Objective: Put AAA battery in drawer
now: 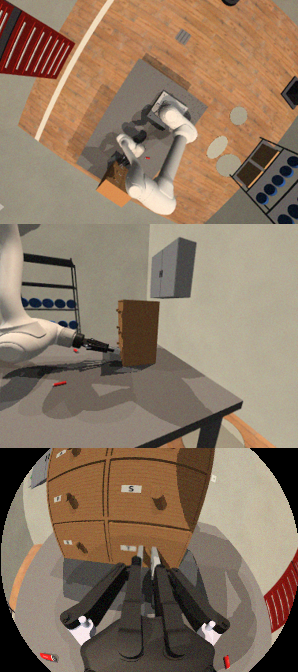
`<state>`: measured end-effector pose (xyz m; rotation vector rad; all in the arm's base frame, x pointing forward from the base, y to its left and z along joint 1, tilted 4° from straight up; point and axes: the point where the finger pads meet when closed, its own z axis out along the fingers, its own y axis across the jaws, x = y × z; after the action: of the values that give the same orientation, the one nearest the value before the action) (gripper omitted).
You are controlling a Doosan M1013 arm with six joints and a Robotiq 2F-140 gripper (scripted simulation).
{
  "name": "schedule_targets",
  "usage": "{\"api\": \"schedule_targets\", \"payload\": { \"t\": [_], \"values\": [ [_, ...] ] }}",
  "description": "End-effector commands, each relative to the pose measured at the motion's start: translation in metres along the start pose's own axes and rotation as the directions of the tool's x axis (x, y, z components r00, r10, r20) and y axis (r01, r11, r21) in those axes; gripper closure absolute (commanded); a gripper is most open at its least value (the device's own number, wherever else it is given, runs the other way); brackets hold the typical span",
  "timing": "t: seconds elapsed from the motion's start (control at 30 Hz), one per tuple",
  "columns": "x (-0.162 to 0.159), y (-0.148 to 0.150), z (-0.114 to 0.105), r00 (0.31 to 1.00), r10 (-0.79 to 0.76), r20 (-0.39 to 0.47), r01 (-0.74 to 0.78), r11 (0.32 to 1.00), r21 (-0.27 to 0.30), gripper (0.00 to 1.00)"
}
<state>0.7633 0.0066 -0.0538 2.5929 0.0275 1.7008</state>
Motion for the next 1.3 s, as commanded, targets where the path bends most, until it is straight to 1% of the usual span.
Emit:
{"api": "schedule_targets", "payload": {
  "t": [0.0,1.03,1.27],
  "values": [
    [-0.003,-0.001,-0.006,1.000,-0.004,0.002,0.004,1.000,0.001,0.92],
    [-0.016,-0.001,-0.043,1.000,-0.004,0.002,0.004,1.000,0.001,0.92],
    [-0.018,-0.001,-0.049,1.000,-0.004,0.002,0.004,1.000,0.001,0.92]
  ]
}}
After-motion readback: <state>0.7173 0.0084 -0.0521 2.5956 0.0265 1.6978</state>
